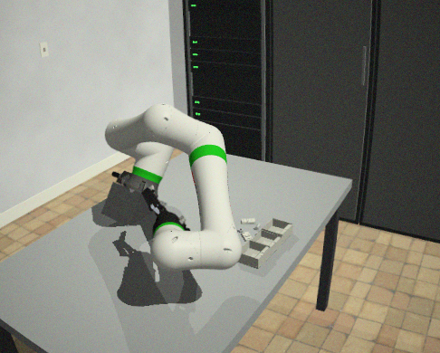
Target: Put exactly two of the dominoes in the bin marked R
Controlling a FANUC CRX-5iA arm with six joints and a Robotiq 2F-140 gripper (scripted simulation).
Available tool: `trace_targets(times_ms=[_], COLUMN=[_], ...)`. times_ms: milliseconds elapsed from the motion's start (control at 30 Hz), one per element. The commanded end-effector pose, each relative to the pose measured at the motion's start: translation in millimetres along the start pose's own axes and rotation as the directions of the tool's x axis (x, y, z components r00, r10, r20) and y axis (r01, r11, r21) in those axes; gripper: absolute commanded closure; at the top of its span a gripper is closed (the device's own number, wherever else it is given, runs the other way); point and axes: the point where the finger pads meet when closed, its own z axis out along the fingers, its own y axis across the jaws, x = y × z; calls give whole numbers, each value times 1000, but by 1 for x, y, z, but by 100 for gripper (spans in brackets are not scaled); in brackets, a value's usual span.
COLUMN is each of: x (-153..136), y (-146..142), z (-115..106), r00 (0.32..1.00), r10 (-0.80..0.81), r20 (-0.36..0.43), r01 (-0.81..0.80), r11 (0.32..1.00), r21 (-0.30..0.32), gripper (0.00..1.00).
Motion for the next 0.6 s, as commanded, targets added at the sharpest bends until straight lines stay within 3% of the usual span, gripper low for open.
trace_targets(times_ms=[0, 533, 567], x=[0, 0, -5], y=[0, 0, 7], z=[0, 0, -1], r00=[1000, 1000, 1000], r10=[0, 0, 0], r20=[0, 0, 0], r01=[0, 0, 0], r11=[1000, 1000, 1000], r21=[0, 0, 0], gripper=[0, 0, 95])
